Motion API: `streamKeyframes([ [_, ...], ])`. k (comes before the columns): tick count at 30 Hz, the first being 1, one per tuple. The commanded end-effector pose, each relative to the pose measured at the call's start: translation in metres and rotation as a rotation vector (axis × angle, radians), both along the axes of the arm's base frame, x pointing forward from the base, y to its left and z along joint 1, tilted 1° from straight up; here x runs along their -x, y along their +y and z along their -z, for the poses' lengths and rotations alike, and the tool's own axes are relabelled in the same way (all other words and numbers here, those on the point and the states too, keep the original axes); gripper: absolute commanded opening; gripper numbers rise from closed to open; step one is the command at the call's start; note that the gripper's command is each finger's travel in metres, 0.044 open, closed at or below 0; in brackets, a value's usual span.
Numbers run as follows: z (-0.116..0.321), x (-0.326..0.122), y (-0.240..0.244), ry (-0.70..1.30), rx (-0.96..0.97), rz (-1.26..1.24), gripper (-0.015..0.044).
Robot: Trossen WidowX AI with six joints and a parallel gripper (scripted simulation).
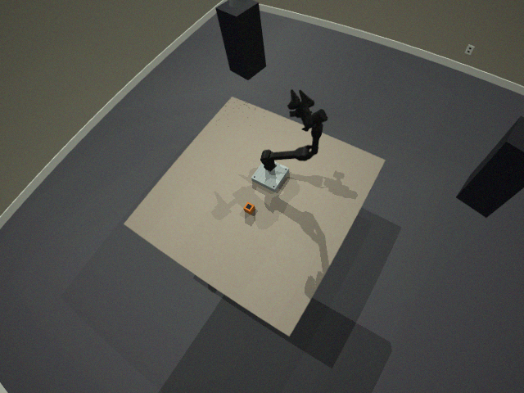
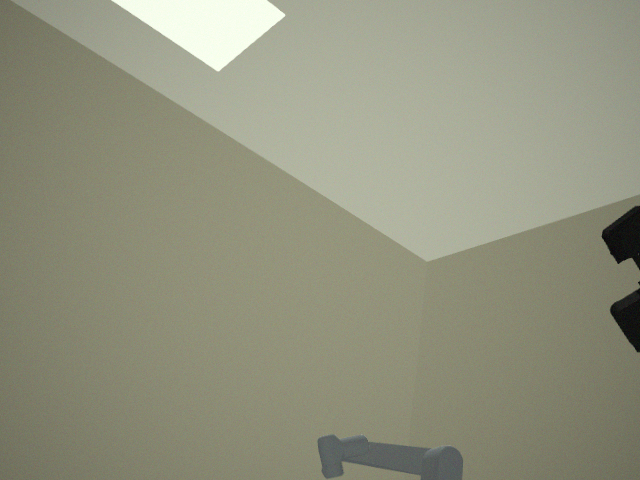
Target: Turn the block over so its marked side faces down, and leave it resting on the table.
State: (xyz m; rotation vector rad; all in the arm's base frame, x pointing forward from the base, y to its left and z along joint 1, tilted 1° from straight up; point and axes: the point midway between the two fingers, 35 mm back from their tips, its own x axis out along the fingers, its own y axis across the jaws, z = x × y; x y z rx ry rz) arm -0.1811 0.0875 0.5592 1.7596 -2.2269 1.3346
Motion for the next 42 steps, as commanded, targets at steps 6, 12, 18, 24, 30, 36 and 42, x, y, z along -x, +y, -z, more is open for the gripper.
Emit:
streamKeyframes([
  [6, -0.007, -0.036, -0.061, -0.035, -0.039, -0.244, 0.0440],
  [12, -0.006, -0.098, -0.135, -0.121, -0.157, -0.526, 0.0440],
  [18, 0.005, -0.162, -0.183, -0.236, -0.293, -0.754, 0.0440],
  [24, 0.032, -0.244, -0.219, -0.382, -0.502, -0.977, 0.0440],
  [30, 0.077, -0.334, -0.229, -0.546, -0.788, -1.139, 0.0440],
  [36, 0.139, -0.418, -0.212, -0.731, -1.132, -1.165, 0.0440],
  [42, 0.211, -0.481, -0.170, -0.893, -1.476, -1.029, 0.0440],
])
